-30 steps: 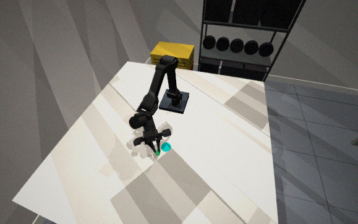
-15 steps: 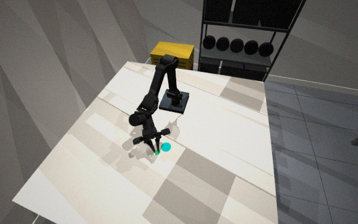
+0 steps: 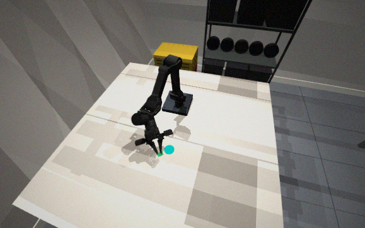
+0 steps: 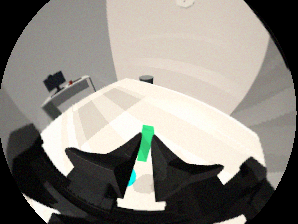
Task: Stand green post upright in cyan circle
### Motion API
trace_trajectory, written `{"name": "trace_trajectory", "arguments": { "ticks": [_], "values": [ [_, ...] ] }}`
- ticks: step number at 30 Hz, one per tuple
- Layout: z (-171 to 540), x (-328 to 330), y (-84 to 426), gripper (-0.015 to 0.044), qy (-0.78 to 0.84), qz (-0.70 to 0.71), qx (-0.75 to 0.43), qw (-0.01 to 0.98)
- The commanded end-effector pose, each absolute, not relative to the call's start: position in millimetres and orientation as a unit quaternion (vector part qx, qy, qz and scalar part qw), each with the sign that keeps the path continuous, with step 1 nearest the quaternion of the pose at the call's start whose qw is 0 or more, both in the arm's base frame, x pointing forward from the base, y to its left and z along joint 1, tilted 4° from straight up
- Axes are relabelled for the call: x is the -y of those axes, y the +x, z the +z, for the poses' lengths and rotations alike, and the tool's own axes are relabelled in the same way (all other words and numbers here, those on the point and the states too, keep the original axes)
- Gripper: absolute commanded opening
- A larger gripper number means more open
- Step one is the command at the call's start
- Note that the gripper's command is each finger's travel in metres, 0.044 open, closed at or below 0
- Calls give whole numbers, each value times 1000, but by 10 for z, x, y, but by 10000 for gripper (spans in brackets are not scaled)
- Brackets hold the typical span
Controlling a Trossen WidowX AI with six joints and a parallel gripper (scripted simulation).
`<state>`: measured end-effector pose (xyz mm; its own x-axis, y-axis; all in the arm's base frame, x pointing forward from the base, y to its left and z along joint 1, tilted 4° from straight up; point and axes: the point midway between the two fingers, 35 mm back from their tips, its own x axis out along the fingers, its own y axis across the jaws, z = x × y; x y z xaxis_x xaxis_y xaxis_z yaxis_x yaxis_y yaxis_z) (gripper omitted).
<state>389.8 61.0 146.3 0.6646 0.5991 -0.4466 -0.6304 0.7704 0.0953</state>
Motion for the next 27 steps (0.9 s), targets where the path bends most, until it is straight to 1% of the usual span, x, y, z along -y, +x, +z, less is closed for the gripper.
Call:
{"name": "trace_trajectory", "arguments": {
  "ticks": [1,27],
  "values": [
    [1460,-605,3869,23,-27,342,-223,912],
    [1514,-549,3725,23,-15,366,-155,918]
  ]
}}
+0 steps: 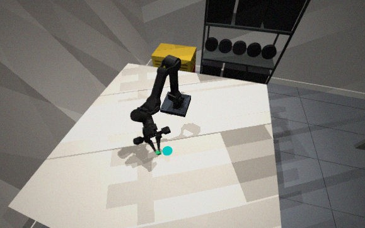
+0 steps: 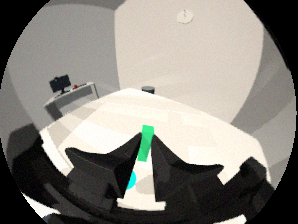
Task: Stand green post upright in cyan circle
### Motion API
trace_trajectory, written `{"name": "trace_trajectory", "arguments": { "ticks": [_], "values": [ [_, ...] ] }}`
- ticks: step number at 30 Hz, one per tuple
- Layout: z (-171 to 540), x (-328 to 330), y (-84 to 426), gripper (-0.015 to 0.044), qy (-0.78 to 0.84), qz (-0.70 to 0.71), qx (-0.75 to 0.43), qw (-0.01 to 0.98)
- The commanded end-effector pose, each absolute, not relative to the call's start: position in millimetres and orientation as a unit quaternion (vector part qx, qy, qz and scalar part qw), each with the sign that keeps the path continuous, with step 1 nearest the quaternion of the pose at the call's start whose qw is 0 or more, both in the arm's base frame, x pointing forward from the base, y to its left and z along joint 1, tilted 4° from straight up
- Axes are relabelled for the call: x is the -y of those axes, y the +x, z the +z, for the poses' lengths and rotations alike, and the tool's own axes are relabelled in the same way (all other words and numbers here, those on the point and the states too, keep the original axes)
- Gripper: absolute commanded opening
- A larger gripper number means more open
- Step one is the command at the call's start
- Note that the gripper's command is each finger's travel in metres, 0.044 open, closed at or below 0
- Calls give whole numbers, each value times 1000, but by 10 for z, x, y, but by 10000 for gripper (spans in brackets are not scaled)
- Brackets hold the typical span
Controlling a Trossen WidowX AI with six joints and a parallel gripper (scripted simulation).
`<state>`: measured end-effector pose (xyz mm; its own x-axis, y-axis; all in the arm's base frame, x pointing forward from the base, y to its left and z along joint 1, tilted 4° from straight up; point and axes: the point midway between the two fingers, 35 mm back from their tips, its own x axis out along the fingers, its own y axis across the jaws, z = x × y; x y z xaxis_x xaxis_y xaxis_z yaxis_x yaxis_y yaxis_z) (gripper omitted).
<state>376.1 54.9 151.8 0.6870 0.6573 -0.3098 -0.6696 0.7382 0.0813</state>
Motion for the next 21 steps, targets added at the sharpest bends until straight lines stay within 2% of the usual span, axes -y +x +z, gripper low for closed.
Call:
{"name": "trace_trajectory", "arguments": {
  "ticks": [1,21],
  "values": [
    [1516,-547,3718,23,-15,367,-153,918],
    [1555,-515,3551,23,-13,387,-104,916]
  ]
}}
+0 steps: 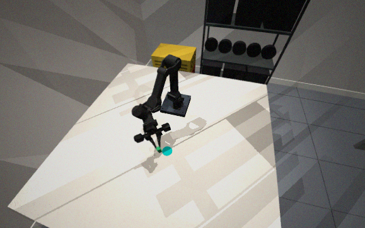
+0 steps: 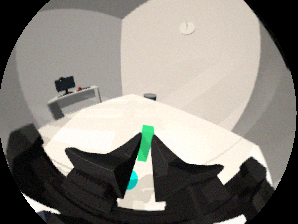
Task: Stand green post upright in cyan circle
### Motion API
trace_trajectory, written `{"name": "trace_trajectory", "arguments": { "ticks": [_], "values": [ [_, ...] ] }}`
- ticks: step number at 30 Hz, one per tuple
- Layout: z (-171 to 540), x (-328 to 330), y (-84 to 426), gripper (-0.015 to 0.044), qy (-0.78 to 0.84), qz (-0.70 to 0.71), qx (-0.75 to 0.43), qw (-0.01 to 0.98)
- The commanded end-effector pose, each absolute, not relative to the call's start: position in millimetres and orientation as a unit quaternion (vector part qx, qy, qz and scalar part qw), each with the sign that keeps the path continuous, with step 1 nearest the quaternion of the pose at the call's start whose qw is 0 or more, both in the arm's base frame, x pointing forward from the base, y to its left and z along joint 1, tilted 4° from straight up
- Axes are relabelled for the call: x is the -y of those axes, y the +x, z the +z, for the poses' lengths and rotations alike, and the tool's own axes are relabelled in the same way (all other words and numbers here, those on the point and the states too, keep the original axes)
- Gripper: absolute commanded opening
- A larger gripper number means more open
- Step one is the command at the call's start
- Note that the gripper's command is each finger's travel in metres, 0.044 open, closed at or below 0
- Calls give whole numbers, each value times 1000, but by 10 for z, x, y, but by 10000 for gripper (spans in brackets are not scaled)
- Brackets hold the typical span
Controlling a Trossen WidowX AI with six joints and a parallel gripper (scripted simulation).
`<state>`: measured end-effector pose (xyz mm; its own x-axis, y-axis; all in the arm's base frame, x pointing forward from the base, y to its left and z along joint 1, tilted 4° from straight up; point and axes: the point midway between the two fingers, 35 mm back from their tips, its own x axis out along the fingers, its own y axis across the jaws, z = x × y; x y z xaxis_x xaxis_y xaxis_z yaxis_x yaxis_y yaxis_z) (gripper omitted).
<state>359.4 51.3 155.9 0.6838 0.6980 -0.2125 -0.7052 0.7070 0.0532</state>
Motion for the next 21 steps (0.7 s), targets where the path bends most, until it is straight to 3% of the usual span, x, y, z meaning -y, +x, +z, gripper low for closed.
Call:
{"name": "trace_trajectory", "arguments": {
  "ticks": [1,21],
  "values": [
    [1557,-514,3542,23,-13,388,-101,916],
    [1587,-497,3330,23,-19,410,-56,910]
  ]
}}
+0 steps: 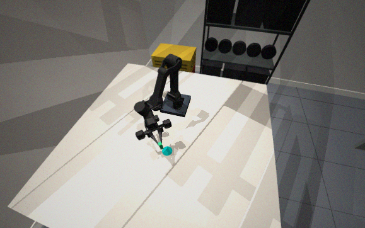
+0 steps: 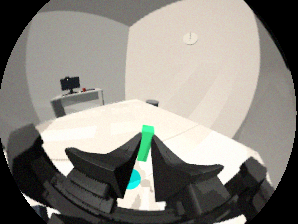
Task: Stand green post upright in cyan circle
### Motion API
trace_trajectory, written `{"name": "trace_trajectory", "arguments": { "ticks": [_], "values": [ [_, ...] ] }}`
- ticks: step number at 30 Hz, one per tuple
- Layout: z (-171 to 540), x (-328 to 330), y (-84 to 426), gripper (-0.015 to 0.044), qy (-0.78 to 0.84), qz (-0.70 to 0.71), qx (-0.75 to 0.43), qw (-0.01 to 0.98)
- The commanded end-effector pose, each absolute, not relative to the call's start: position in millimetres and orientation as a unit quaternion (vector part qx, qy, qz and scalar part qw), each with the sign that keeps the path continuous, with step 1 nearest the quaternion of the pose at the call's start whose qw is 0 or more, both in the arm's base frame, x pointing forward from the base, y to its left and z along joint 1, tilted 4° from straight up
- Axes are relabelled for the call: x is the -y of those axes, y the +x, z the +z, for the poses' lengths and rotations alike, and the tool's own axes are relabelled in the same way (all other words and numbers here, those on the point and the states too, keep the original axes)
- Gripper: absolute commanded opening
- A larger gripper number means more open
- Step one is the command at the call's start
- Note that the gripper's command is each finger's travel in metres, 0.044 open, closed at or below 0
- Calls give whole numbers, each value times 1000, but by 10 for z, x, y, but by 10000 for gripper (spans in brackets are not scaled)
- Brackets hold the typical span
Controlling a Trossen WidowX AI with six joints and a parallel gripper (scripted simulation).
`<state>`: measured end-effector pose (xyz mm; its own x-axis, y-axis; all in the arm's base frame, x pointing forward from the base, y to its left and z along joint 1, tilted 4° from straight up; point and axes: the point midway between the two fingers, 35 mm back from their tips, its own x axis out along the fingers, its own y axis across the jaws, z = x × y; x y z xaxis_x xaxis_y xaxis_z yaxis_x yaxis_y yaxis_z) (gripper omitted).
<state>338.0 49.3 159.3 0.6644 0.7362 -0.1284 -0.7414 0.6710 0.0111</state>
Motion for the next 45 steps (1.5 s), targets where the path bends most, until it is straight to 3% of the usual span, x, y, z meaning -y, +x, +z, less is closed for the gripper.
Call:
{"name": "trace_trajectory", "arguments": {
  "ticks": [1,45],
  "values": [
    [1589,-497,3319,23,-19,411,-54,910],
    [1604,-505,2983,23,-37,442,-3,896]
  ]
}}
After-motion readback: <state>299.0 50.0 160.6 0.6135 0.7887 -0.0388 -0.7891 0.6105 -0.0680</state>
